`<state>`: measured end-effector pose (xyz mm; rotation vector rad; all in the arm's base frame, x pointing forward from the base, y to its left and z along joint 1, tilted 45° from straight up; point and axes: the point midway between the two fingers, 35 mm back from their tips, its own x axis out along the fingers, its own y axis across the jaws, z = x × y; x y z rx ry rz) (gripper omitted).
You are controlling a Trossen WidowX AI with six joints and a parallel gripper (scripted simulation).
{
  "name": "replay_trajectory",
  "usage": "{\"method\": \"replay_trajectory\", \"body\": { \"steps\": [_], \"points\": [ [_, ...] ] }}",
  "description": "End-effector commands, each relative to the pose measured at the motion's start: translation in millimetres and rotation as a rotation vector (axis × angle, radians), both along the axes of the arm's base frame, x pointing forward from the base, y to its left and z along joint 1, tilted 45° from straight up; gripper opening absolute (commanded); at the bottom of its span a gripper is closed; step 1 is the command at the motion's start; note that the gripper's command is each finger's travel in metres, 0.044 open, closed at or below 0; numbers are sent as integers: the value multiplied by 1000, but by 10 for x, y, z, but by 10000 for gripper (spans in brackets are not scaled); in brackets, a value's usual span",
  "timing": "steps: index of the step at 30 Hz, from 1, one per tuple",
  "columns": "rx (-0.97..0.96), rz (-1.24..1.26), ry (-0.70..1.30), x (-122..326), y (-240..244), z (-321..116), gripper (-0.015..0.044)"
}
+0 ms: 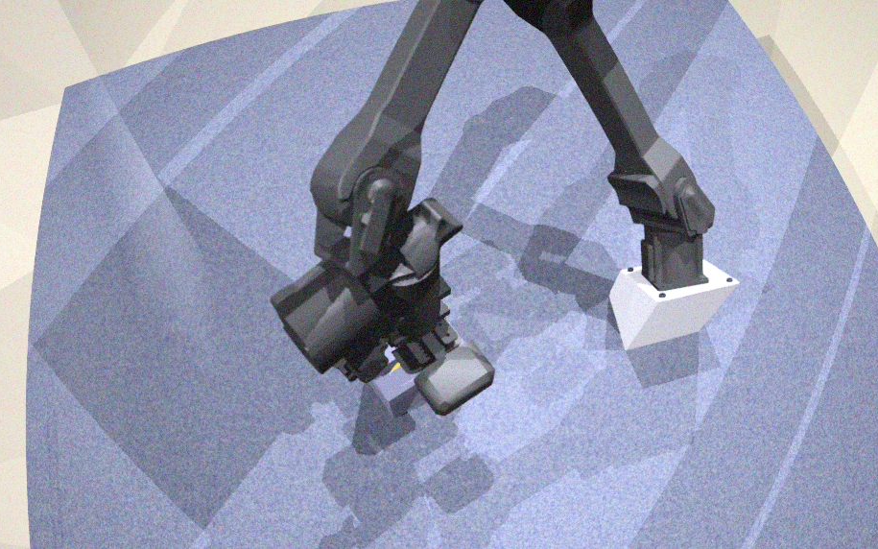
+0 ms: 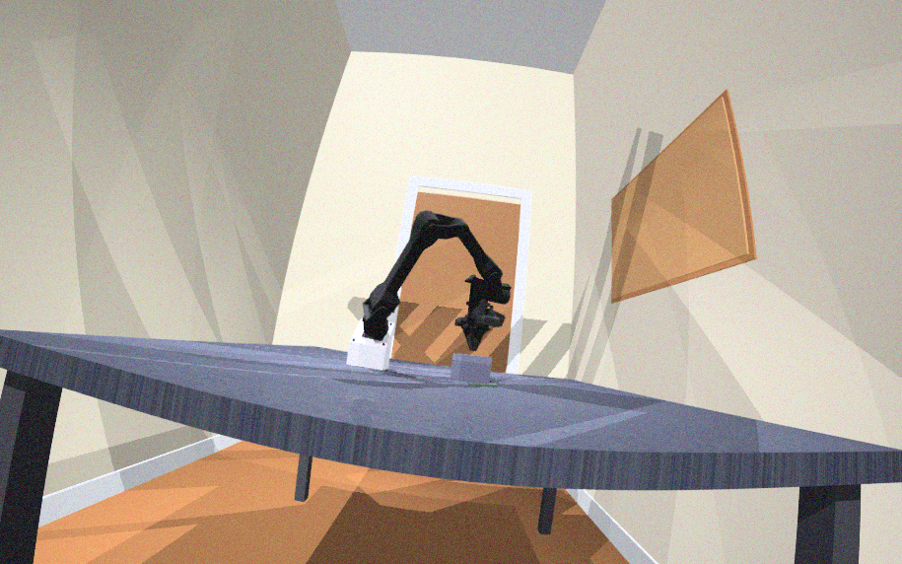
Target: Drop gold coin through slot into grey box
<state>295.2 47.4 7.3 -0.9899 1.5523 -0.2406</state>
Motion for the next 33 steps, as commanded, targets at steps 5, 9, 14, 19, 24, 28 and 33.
{"method": "replay_trajectory", "body": {
  "steps": [5,9,14,19,24,28,33],
  "points": [
    [-1,0,-1,1,2,3,161],
    [-1,0,-1,1,2,3,161],
    [0,0,0,-7,81,81,266],
    [-1,0,2,-25,190,195,397],
    [-7,0,6,-87,403,443,440],
    [-7,0,6,-87,403,443,440],
    [-7,0,6,-87,403,443,440]
  ]
}}
